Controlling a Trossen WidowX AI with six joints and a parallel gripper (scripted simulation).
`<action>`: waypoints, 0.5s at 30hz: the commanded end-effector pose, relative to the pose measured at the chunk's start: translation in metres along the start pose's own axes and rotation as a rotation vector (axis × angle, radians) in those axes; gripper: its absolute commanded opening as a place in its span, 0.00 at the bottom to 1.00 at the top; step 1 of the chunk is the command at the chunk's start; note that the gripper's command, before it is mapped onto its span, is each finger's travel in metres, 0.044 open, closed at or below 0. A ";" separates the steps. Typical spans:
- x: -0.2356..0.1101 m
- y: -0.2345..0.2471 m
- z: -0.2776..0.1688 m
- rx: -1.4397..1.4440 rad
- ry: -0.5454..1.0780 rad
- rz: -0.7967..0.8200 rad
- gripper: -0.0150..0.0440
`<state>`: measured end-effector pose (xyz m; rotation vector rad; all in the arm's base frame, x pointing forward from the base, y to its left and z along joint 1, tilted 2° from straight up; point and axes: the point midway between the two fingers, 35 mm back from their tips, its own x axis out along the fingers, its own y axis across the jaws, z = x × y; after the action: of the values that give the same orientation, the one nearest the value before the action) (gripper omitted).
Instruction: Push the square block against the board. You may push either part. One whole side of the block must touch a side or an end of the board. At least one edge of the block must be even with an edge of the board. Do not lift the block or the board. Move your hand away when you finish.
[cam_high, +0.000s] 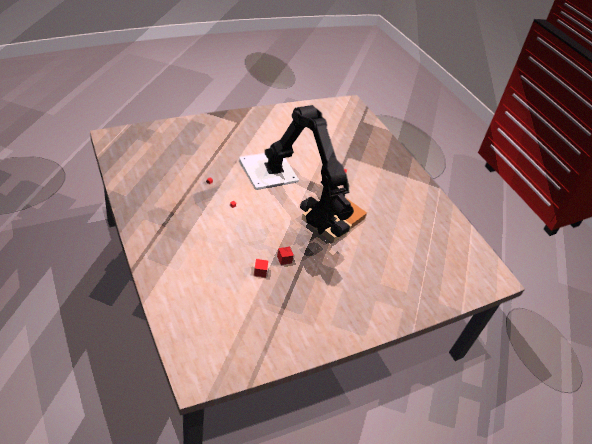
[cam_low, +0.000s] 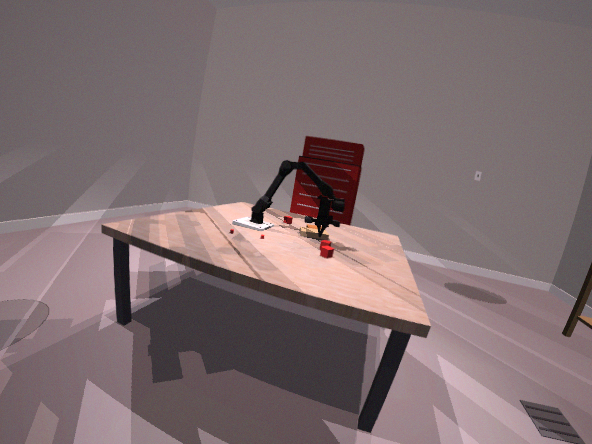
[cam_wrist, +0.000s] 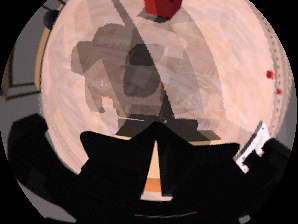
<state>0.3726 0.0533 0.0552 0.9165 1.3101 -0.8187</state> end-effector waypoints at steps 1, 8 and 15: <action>0.005 -0.002 -0.006 -0.003 0.015 -0.015 0.25; 0.005 -0.001 0.005 -0.003 0.014 -0.014 0.25; 0.005 0.000 0.016 -0.003 0.012 -0.014 0.25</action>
<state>0.3764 0.0438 0.0502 0.9105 1.3280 -0.8269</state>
